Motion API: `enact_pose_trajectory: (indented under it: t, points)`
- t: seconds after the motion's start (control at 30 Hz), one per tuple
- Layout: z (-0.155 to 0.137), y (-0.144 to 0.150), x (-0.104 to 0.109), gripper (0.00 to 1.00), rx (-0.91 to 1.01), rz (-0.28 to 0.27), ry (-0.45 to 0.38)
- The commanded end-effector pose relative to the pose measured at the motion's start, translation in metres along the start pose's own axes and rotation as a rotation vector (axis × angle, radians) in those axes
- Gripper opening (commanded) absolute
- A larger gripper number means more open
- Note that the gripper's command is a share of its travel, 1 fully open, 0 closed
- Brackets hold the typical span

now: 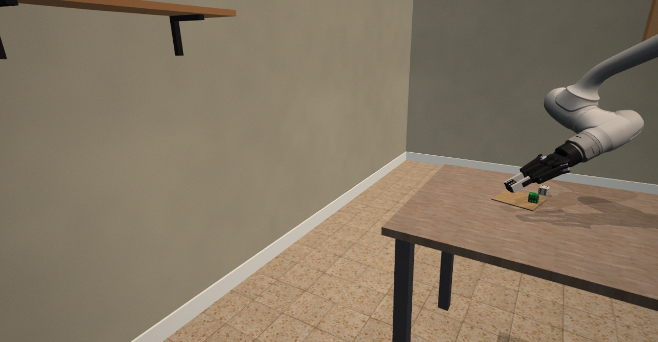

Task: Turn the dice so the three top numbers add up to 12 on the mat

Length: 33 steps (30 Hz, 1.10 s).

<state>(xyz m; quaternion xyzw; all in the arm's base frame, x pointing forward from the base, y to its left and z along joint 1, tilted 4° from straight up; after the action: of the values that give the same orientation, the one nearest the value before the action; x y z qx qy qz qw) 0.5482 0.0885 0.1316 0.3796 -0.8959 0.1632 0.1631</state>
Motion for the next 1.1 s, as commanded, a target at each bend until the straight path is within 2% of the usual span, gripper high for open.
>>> enact_pose_trajectory:
  t: [0.0, 0.33, 0.8, 1.07]
  points:
    - [0.001, 0.001, 0.000, 0.16, 0.001, 0.001, -0.009]
    - [0.007, 0.002, -0.004, 0.16, 0.001, 0.001, -0.009]
    - [0.046, 0.010, -0.025, 0.16, 0.001, 0.001, -0.009]
    - [0.057, 0.013, -0.031, 0.16, 0.001, 0.001, -0.009]
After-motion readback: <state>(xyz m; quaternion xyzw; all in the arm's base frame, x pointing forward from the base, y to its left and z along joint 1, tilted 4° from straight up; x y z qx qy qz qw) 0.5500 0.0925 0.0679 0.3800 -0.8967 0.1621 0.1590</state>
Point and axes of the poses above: the point where the finger pads meet when closed, its own x axis back along the fingers, its own y axis across the jaws, z = x × y, the point moved 6 cm from there along x, back along the fingers, and after that the axes turned 12 degrees about x, right-handed, at the moved point
